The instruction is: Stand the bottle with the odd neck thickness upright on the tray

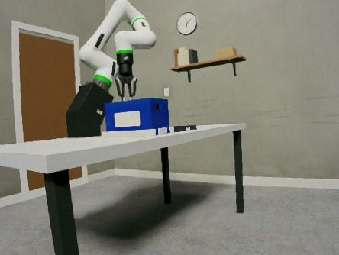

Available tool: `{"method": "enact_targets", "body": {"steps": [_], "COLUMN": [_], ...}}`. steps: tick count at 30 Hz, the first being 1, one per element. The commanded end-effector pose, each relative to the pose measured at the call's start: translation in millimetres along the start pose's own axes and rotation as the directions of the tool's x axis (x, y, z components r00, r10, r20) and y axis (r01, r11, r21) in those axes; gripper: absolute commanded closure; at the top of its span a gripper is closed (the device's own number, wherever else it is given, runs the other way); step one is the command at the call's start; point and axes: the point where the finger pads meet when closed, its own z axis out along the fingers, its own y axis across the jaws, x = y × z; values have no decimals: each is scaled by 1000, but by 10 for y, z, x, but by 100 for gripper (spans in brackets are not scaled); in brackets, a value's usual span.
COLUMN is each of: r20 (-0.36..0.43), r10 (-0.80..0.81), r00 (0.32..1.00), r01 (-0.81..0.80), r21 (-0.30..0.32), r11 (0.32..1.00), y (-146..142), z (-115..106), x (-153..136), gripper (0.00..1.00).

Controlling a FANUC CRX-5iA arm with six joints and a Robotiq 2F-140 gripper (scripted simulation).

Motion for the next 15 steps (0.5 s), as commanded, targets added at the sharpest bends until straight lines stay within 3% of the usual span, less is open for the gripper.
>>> {"method": "enact_targets", "body": {"steps": [1, 15], "r20": [1, 1], "r10": [0, 0], "r00": [1000, 1000], "r01": [0, 0], "r21": [0, 0], "r11": [1000, 1000], "y": [-1, -5], "z": [-15, -133], "x": [-5, -3], "gripper": [90, 90]}}
